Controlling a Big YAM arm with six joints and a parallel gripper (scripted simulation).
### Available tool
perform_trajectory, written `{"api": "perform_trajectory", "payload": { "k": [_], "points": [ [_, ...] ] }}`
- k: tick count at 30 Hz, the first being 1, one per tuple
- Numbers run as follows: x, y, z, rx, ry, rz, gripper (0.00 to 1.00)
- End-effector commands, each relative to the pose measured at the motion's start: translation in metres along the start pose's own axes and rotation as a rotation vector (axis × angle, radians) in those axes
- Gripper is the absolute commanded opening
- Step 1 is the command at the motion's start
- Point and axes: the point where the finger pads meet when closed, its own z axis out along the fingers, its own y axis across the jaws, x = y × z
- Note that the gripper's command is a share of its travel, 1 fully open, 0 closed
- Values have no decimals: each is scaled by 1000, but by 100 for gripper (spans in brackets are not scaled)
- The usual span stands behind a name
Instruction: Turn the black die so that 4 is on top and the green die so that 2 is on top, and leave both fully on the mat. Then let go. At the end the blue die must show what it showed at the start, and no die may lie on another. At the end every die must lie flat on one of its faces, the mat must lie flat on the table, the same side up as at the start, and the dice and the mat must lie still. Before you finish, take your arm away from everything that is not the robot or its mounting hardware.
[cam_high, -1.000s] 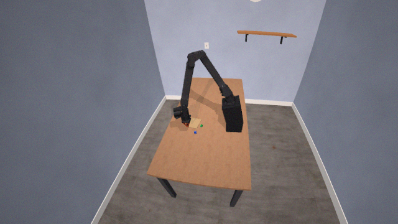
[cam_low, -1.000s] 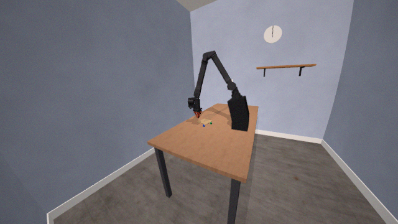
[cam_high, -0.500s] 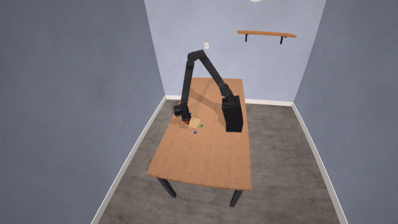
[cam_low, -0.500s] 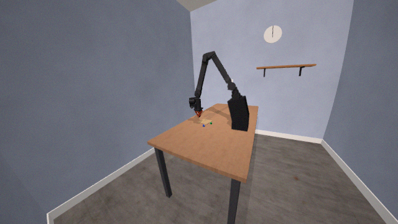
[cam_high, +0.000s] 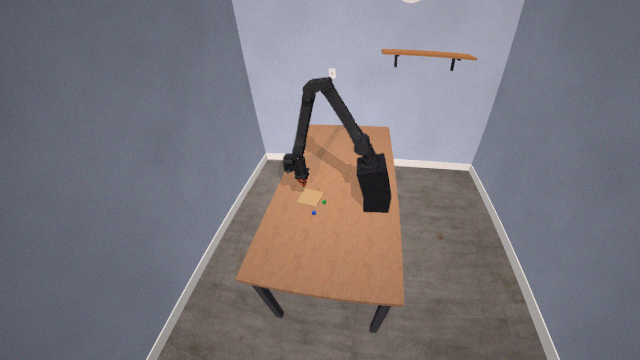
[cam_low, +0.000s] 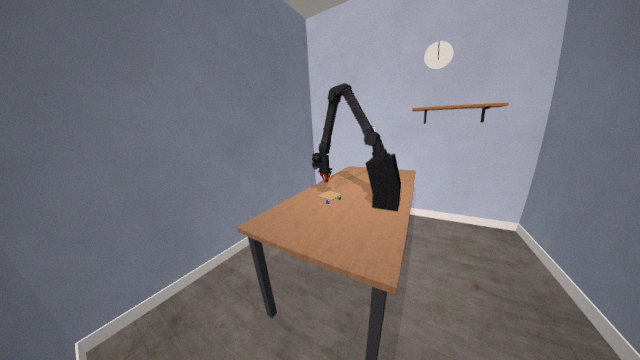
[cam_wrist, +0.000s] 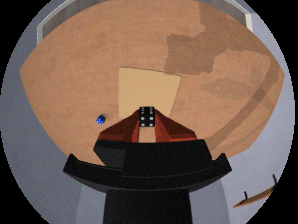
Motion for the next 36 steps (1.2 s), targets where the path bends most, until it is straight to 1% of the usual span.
{"api": "perform_trajectory", "payload": {
  "k": [1,2,6,9,11,12,15,19,26,28,32,36],
  "points": [
    [-11,3,-11,-4,-28,-40,14],
    [-11,-4,-12,0,-28,-24,14],
    [-11,-4,-10,1,-27,-24,14],
    [-8,6,3,-5,-18,-45,14],
    [-8,6,3,-5,-18,-45,14],
    [-10,-1,3,-1,-22,-31,14],
    [-16,0,9,-1,-31,-30,14],
    [-15,1,24,-2,-29,-30,14],
    [-12,4,58,-3,-25,-30,14],
    [-12,4,58,-3,-25,-30,14],
    [-11,4,77,-3,-23,-27,14],
    [-10,3,90,-3,-21,-25,14]
  ]
}}
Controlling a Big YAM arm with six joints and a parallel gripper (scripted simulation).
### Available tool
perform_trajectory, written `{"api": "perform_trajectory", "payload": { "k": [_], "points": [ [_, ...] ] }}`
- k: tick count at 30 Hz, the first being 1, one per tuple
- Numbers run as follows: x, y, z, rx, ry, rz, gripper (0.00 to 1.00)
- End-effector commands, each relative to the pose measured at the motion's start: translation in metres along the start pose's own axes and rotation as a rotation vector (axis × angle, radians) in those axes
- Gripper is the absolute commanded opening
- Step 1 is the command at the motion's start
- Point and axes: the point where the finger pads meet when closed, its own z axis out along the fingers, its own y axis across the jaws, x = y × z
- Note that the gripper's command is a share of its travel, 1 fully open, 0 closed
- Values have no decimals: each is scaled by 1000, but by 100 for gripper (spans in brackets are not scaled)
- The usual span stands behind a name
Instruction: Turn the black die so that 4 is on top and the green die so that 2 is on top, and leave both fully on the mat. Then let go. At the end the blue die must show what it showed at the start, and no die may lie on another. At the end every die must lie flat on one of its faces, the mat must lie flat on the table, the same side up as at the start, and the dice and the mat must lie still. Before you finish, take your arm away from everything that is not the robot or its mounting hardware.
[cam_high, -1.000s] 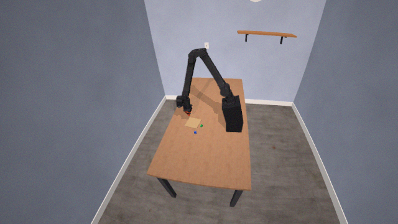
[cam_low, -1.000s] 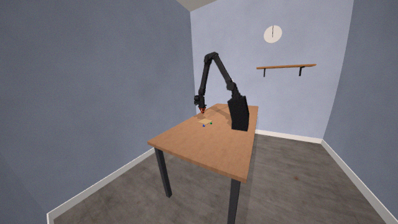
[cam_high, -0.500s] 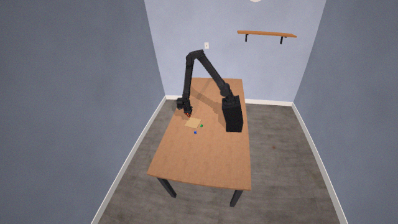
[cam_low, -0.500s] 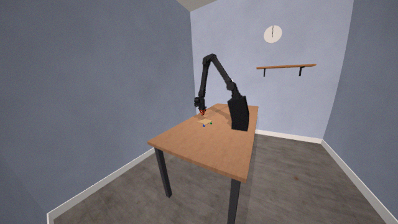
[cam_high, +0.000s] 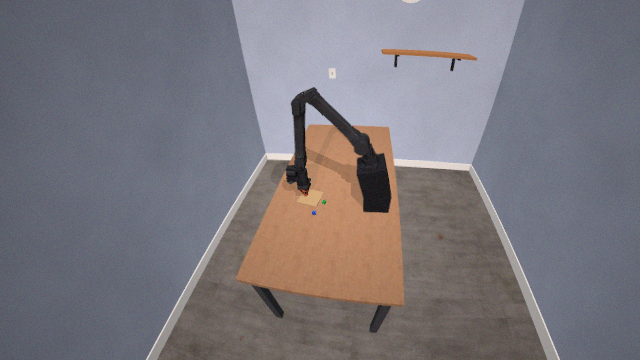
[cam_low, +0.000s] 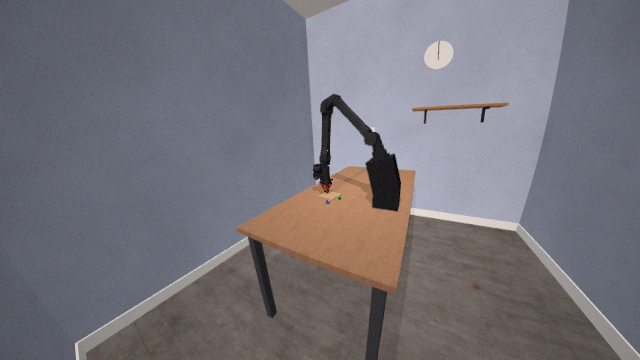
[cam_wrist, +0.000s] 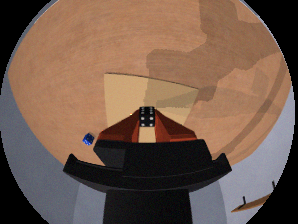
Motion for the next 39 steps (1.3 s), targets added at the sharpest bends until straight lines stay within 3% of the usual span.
{"api": "perform_trajectory", "payload": {
  "k": [1,4,7,11,39],
  "points": [
    [-13,3,8,-1,-30,-1,14],
    [-13,3,12,-1,-29,0,14],
    [-26,3,-1,-1,-65,-1,14],
    [-19,3,0,-1,-42,0,14],
    [-19,3,0,-1,-42,0,14]
  ]
}}
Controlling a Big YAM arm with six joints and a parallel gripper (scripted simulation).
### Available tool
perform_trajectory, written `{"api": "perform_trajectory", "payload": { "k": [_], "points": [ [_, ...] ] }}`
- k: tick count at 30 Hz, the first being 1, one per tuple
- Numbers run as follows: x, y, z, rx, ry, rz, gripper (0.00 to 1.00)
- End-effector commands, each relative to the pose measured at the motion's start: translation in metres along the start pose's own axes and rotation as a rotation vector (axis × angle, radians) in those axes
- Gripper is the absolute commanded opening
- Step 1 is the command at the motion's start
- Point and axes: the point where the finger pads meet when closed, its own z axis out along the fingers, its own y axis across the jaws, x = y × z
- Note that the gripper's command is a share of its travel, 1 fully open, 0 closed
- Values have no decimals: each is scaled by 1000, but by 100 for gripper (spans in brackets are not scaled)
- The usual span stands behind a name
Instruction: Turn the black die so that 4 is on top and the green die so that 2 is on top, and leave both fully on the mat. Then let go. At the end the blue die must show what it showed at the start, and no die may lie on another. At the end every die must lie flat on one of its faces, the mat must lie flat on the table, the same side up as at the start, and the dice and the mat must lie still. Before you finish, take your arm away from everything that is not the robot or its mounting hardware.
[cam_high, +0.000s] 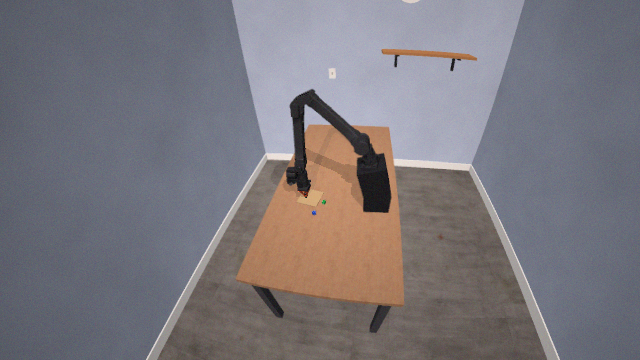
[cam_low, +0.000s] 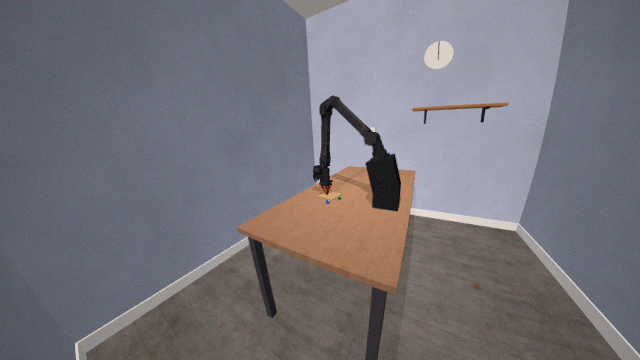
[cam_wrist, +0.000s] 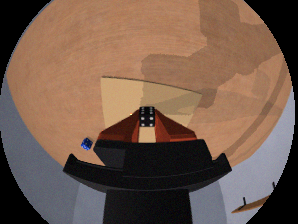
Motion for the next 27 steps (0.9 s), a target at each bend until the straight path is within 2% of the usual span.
{"api": "perform_trajectory", "payload": {
  "k": [1,27],
  "points": [
    [-17,3,-12,-1,-37,0,14],
    [-18,4,-12,0,-35,0,14]
  ]
}}
